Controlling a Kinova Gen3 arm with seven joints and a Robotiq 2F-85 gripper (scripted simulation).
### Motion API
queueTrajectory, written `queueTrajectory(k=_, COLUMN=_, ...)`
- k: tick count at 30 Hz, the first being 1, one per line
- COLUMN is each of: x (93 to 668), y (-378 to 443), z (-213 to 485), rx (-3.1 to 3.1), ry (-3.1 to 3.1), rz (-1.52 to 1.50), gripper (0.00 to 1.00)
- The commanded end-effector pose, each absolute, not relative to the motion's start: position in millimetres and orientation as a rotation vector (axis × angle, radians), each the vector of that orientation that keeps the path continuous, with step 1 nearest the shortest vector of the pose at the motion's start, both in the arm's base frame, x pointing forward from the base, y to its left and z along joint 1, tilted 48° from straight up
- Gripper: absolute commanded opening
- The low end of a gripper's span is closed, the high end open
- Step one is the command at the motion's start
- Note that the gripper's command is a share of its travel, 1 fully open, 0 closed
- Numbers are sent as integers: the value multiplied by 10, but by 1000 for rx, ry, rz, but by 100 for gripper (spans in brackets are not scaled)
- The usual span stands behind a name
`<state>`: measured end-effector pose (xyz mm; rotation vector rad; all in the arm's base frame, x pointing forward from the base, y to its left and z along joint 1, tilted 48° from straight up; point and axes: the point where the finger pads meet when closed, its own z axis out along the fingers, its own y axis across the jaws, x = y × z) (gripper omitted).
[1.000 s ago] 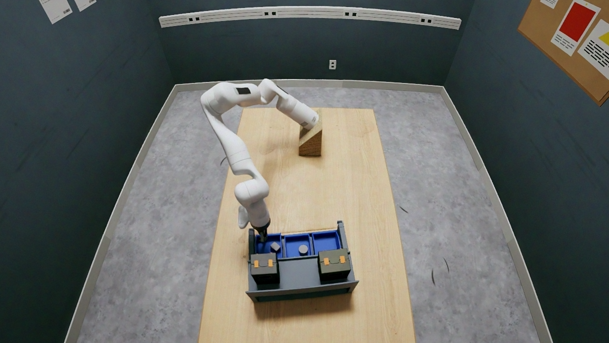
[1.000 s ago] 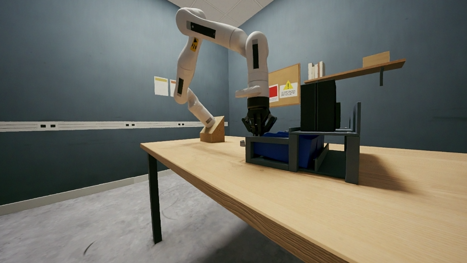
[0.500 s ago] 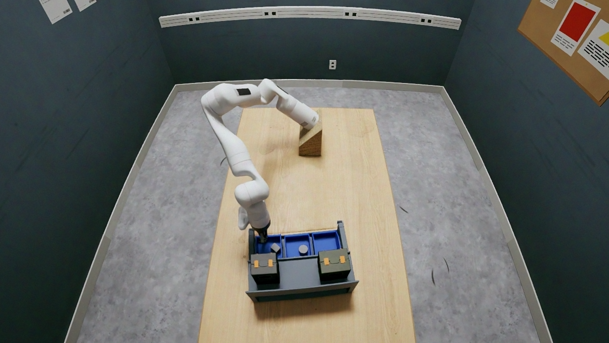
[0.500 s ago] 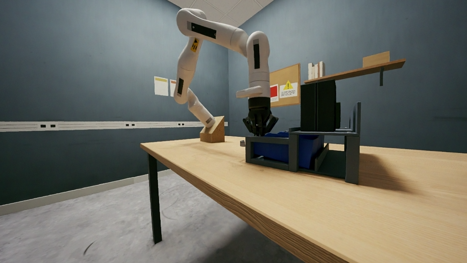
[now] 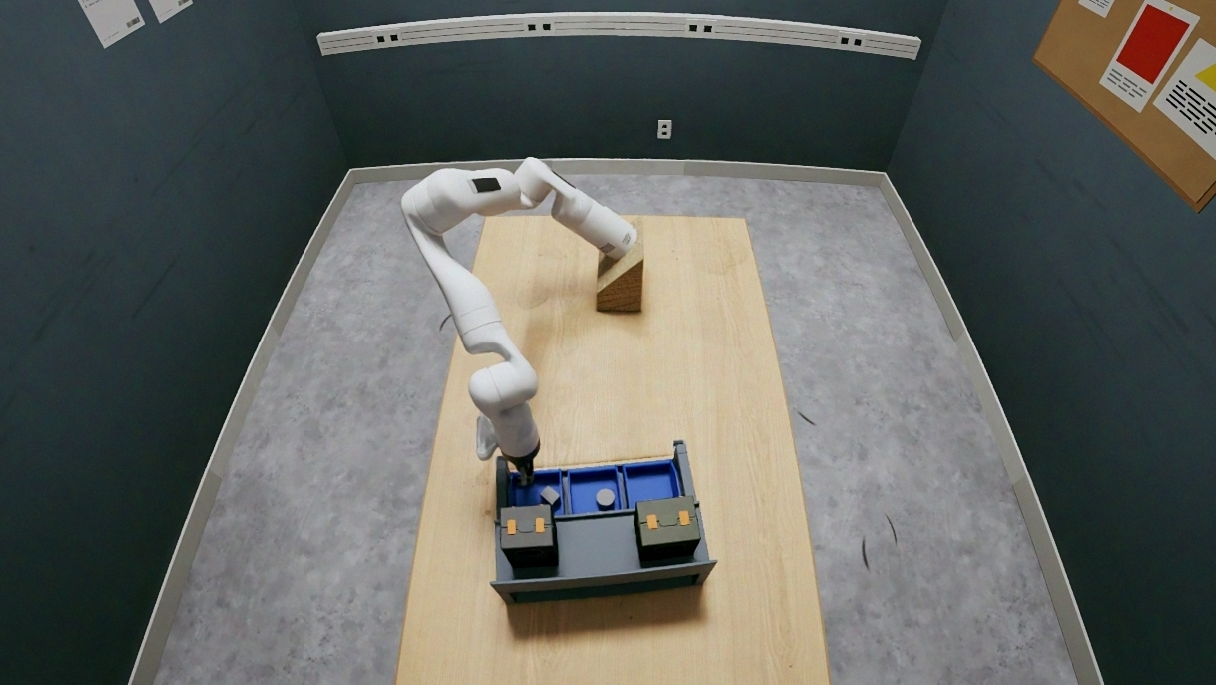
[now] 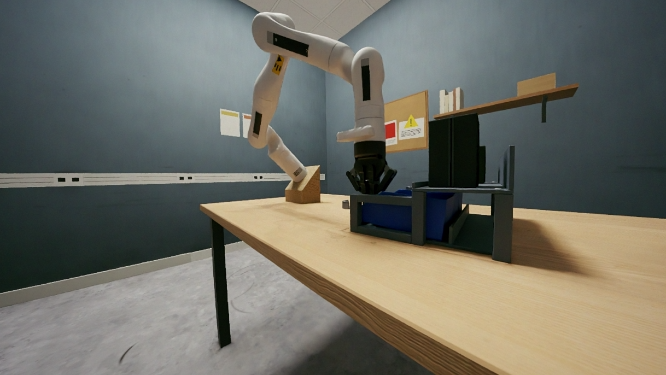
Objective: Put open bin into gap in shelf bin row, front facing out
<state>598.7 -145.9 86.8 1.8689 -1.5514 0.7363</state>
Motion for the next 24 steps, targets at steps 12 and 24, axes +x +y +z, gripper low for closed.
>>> queueTrajectory(k=12, x=5999, y=-1504, z=821, rx=1871, ry=-1551, rz=739, gripper=10)
queueTrajectory(k=24, x=6002, y=-1543, z=785, rx=1871, ry=-1551, rz=739, gripper=10)
